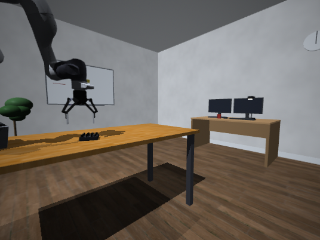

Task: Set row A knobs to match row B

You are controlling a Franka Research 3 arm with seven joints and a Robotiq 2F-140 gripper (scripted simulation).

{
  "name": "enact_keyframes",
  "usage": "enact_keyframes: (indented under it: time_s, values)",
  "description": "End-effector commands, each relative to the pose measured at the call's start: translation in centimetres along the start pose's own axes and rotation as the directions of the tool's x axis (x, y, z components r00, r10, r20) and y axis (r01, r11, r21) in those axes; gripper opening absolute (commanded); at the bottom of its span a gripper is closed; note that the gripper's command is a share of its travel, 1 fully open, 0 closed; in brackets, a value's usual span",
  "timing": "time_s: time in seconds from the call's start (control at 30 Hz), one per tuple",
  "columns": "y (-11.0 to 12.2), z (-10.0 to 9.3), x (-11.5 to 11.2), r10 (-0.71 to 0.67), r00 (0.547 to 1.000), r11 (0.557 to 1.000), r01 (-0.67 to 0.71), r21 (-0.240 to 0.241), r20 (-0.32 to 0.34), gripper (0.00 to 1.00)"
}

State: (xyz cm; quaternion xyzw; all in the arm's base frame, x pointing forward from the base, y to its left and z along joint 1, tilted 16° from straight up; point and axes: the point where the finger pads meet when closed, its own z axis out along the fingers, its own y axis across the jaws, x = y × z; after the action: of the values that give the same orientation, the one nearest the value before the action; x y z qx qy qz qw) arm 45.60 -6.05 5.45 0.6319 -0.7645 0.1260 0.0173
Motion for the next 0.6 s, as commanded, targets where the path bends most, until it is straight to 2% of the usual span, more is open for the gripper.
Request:
enact_keyframes:
  time_s: [0.0,0.17,0.2,0.57]
  values:
    - [0.01,-0.07,0.43,0.155,0.988,0.988,-0.155,0.009,-0.015,1.00]
    - [-0.05,-0.17,0.68,0.219,0.976,0.976,-0.219,0.010,-0.014,1.00]
    - [-0.05,-0.17,0.68,0.219,0.976,0.976,-0.219,0.010,-0.014,0.12]
    - [-0.05,-0.17,0.68,0.219,0.976,0.976,-0.219,0.010,-0.014,0.12]
